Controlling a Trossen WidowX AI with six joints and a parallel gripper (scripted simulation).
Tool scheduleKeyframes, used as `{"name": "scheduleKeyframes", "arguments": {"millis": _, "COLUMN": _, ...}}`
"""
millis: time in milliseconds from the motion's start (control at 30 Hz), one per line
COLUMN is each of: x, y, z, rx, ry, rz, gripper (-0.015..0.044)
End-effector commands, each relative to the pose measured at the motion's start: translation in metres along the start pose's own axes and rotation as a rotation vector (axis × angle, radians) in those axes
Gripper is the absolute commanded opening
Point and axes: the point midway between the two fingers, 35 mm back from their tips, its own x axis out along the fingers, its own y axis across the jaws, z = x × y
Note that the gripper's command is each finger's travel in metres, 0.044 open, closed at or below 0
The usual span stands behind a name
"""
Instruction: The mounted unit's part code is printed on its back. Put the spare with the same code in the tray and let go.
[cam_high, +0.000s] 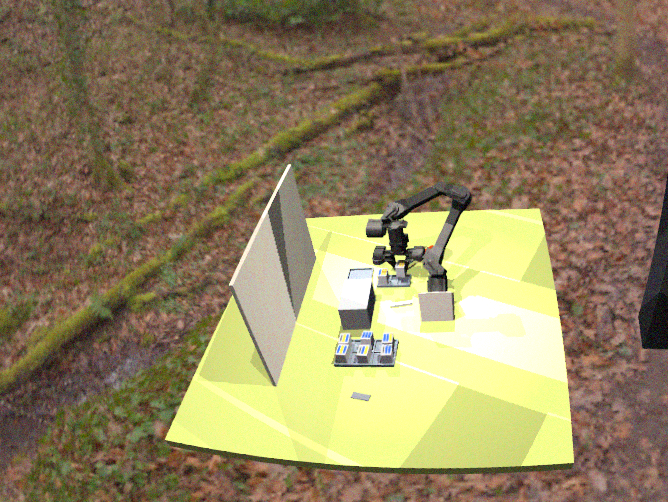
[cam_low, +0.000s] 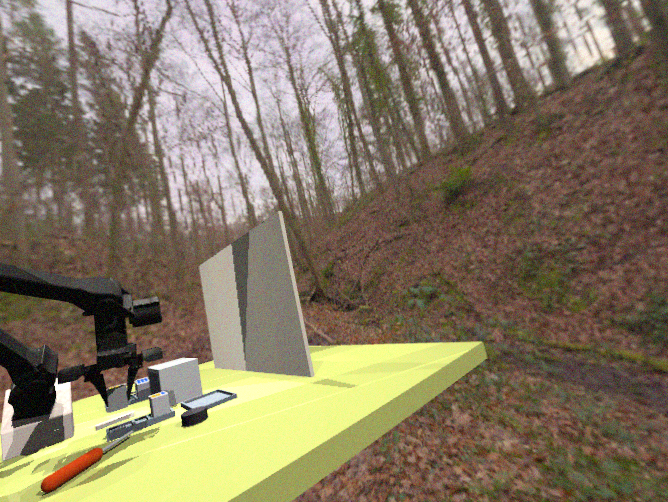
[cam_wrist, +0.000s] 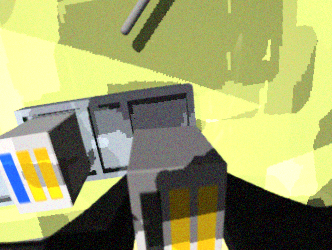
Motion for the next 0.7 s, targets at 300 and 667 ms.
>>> {"name": "scheduleKeyframes", "arguments": {"millis": 300, "x": -0.037, "y": -0.001, "z": 0.004, "rx": 0.001, "ry": -0.017, "rz": 0.005, "gripper": 0.0}}
{"name": "scheduleKeyframes", "arguments": {"millis": 667, "x": -0.052, "y": 0.0, "z": 0.005, "rx": -0.003, "ry": -0.013, "rz": 0.001, "gripper": 0.0}}
